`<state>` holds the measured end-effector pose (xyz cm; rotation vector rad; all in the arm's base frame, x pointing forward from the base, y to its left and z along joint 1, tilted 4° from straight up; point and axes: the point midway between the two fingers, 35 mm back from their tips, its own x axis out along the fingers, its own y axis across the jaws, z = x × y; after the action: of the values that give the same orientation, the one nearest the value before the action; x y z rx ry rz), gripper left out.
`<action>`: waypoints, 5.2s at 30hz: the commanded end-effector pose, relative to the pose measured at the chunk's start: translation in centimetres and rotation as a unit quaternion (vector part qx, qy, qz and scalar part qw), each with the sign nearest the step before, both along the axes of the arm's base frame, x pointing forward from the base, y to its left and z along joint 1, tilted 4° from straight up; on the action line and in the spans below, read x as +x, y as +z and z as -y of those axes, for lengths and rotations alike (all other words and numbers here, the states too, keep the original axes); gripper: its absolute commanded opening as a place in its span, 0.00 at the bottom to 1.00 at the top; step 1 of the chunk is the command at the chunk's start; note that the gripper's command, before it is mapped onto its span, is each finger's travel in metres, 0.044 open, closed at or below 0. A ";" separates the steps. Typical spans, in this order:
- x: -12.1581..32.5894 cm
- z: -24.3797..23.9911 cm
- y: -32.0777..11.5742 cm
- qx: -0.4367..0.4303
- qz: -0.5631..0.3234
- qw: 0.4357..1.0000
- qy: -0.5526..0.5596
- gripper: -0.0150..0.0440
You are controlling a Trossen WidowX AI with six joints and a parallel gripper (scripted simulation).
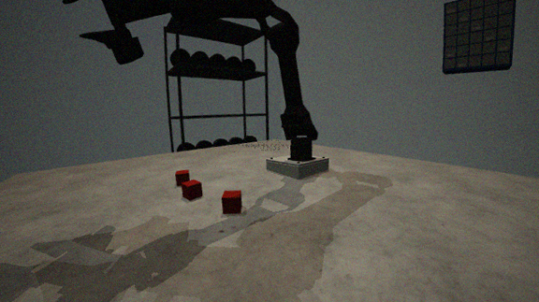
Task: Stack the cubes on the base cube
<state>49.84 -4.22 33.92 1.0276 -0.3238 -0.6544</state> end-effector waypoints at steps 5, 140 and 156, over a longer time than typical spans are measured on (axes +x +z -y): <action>-1.2 -0.1 -11.4 0.063 -0.269 0.956 0.097 0.70; -16.2 -5.0 -22.9 0.194 -0.662 0.681 0.247 0.43; -16.9 -9.6 -25.1 -0.012 -0.701 0.560 0.441 0.43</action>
<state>33.19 4.44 9.37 0.3432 1.5137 -0.4339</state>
